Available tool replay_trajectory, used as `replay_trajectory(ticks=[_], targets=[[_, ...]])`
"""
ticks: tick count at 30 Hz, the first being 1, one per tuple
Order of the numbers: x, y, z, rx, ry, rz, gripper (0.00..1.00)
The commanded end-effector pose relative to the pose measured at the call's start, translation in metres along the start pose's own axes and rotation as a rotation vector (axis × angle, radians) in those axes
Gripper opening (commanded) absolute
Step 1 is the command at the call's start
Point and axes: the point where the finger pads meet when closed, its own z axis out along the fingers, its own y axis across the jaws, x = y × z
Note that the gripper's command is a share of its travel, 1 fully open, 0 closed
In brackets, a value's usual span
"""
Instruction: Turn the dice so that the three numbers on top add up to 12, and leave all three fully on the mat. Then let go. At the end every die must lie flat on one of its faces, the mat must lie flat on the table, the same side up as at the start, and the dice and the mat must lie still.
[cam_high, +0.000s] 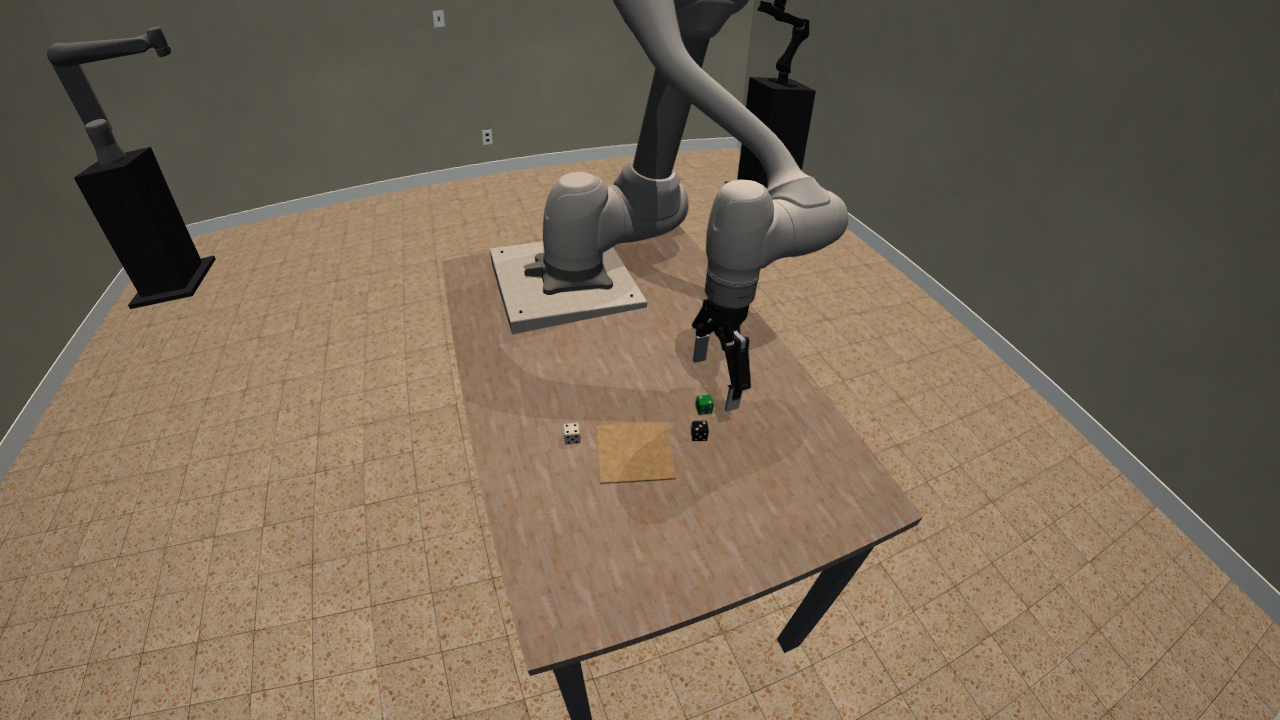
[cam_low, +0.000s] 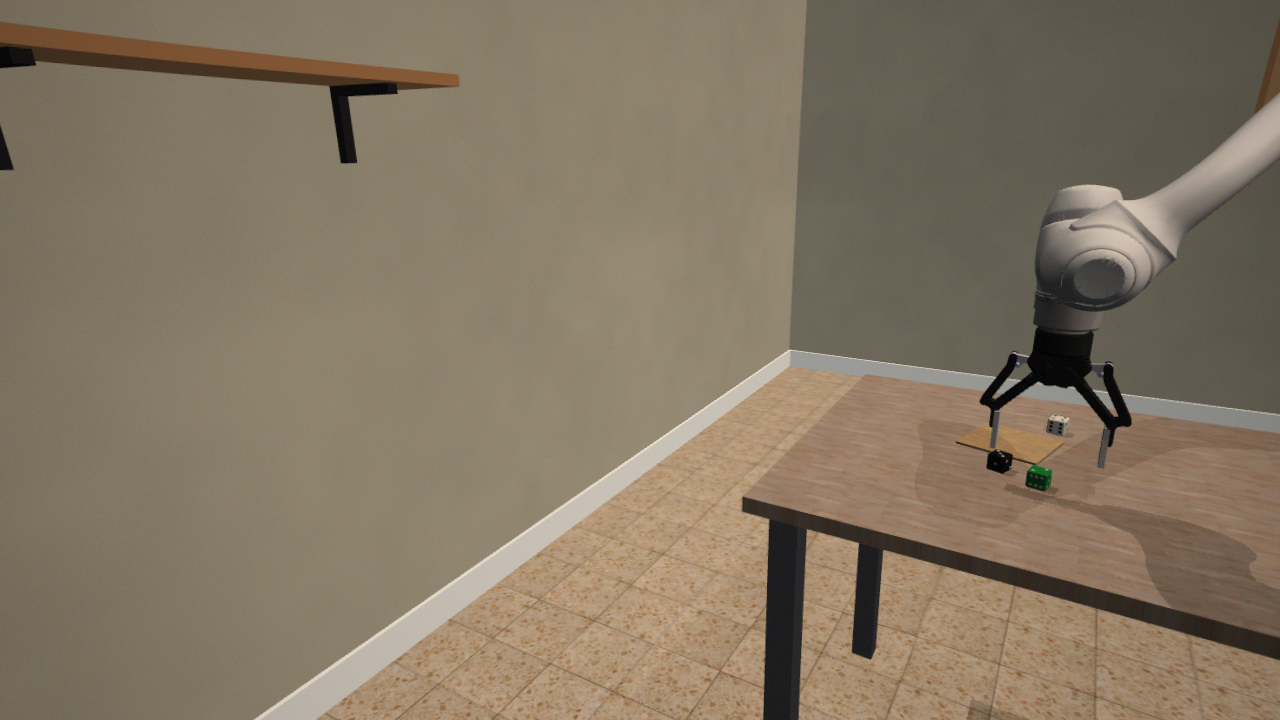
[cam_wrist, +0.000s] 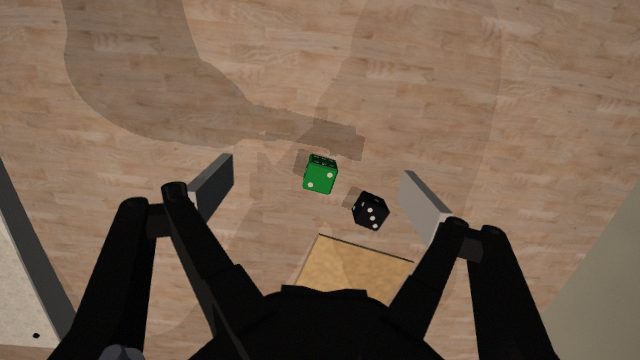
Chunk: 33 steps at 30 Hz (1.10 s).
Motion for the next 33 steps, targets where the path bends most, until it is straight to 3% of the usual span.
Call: replay_trajectory(ticks=[1,19,33], targets=[[0.0,0.0,0.0,0.0,0.0,0.0,1.0],[0.0,0.0,-0.003,0.0,0.0,0.0,1.0],[0.0,0.0,-0.066,0.0,0.0,0.0,1.0]])
